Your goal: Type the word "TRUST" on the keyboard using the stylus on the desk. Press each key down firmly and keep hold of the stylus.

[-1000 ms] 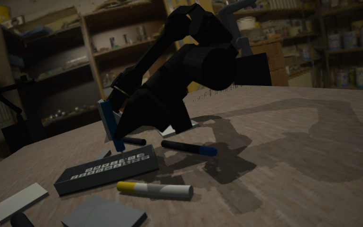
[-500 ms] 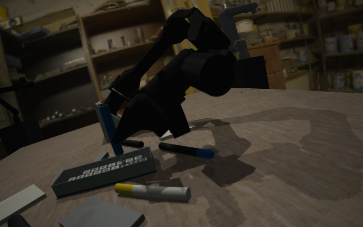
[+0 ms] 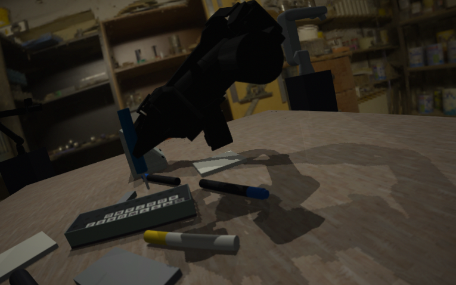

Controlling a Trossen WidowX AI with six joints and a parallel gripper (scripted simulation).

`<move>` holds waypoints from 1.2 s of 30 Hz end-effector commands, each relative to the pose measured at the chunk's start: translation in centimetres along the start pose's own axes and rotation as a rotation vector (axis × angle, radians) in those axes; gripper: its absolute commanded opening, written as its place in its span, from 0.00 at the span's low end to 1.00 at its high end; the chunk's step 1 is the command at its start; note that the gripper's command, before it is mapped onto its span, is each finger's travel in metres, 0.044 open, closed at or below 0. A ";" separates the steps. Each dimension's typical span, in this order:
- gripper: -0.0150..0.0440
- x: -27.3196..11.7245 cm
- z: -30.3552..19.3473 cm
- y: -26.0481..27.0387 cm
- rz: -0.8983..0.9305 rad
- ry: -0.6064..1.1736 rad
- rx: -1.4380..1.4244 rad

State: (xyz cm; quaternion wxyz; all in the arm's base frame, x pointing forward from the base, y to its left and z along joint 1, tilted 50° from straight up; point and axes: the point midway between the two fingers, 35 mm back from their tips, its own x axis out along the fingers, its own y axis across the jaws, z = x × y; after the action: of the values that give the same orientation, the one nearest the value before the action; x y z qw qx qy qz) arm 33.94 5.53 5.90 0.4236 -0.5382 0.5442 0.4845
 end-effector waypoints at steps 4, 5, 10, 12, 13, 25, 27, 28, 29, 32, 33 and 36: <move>0.36 0.0 0.0 0.0 0.000 0.000 0.000; 0.35 0.0 0.0 0.0 0.000 0.000 0.000; 0.25 0.2 -0.2 0.2 0.000 0.001 0.000; 0.25 0.5 -0.4 0.4 -0.001 0.002 -0.001; 0.25 0.7 -0.6 0.6 -0.001 0.002 -0.002; 0.25 2.3 -1.3 1.9 -0.004 0.007 -0.005; 0.25 2.8 -0.6 1.9 -0.004 0.006 -0.005; 0.25 3.0 -0.3 1.9 -0.004 0.006 -0.005; 0.25 3.0 -0.2 1.9 -0.004 0.006 -0.005; 0.25 3.0 -0.2 1.9 -0.004 0.006 -0.005; 0.25 3.0 -0.2 1.9 -0.004 0.006 -0.005; 0.30 3.1 -0.2 1.8 -0.004 0.006 -0.005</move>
State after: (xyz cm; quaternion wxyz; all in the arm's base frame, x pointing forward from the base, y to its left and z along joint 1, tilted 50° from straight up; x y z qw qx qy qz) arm 31.88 4.85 3.15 0.4191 -0.5435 0.5410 0.4861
